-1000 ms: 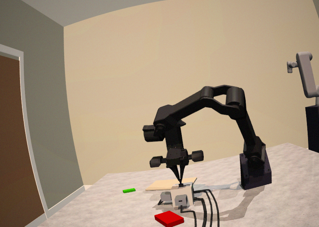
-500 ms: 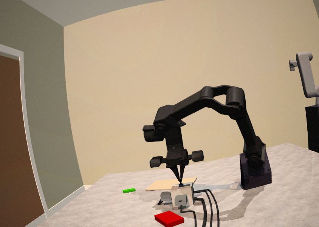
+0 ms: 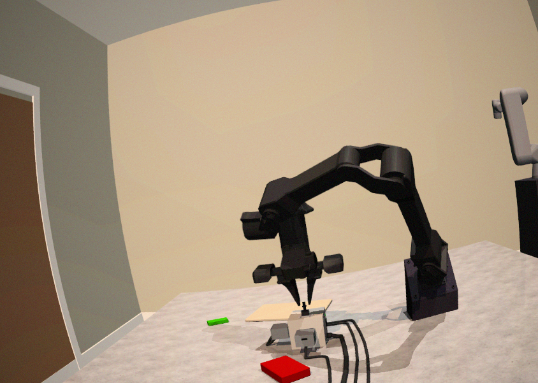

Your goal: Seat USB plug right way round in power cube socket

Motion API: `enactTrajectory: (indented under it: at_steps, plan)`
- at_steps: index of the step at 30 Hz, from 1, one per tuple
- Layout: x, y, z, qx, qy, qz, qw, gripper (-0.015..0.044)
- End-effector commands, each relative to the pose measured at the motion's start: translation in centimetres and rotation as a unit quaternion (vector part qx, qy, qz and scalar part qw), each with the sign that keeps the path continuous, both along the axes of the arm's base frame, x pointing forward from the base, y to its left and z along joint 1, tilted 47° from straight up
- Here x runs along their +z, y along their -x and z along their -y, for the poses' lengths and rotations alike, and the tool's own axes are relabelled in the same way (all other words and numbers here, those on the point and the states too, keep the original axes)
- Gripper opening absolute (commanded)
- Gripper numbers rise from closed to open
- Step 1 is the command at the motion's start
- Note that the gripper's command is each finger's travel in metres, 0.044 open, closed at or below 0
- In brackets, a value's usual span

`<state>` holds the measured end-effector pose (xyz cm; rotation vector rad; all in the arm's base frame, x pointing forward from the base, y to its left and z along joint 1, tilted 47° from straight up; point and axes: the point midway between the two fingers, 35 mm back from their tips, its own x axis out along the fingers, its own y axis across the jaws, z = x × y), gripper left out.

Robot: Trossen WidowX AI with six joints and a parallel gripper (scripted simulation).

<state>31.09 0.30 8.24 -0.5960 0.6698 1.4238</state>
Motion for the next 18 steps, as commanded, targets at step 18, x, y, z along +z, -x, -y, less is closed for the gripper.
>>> enactTrajectory:
  at_steps: [18]
  plan:
    - [0.75,0.04,0.81,0.0,0.0,0.0,1.0,0.0095]
